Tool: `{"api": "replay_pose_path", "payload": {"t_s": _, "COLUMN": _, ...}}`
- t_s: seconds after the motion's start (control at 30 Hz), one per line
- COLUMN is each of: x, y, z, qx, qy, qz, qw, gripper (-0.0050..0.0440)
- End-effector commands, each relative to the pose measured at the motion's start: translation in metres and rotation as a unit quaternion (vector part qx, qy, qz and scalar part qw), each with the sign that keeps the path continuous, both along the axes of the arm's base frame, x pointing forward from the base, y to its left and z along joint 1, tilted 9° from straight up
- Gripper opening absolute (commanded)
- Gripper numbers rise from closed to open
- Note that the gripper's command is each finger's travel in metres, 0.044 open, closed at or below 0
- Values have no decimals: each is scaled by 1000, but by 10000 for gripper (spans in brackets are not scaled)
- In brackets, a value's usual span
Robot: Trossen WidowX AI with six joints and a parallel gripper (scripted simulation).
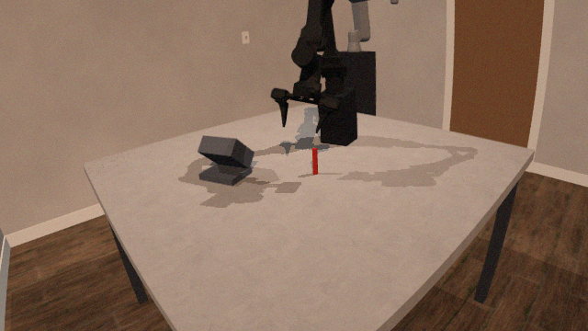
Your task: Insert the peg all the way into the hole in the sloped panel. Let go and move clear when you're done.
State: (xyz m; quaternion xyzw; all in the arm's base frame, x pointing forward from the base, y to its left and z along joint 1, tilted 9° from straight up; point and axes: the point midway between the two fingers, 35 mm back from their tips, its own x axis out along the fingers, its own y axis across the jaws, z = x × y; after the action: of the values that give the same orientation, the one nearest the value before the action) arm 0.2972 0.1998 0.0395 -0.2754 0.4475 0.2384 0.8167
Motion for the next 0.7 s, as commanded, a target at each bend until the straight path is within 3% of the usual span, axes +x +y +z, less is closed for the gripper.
{"api": "replay_pose_path", "payload": {"t_s": 0.0, "x": -6, "y": 2, "z": -8, "qx": 2, "qy": 50, "qz": -10, "qw": 999, "gripper": 440}}
{"api": "replay_pose_path", "payload": {"t_s": 0.17, "x": -24, "y": -2, "z": -27, "qx": -11, "qy": 128, "qz": -29, "qw": 991, "gripper": 440}}
{"api": "replay_pose_path", "payload": {"t_s": 0.37, "x": -35, "y": -5, "z": -36, "qx": -19, "qy": 174, "qz": -42, "qw": 984, "gripper": 440}}
{"api": "replay_pose_path", "payload": {"t_s": 0.67, "x": -36, "y": -5, "z": -41, "qx": -20, "qy": 180, "qz": -44, "qw": 983, "gripper": 440}}
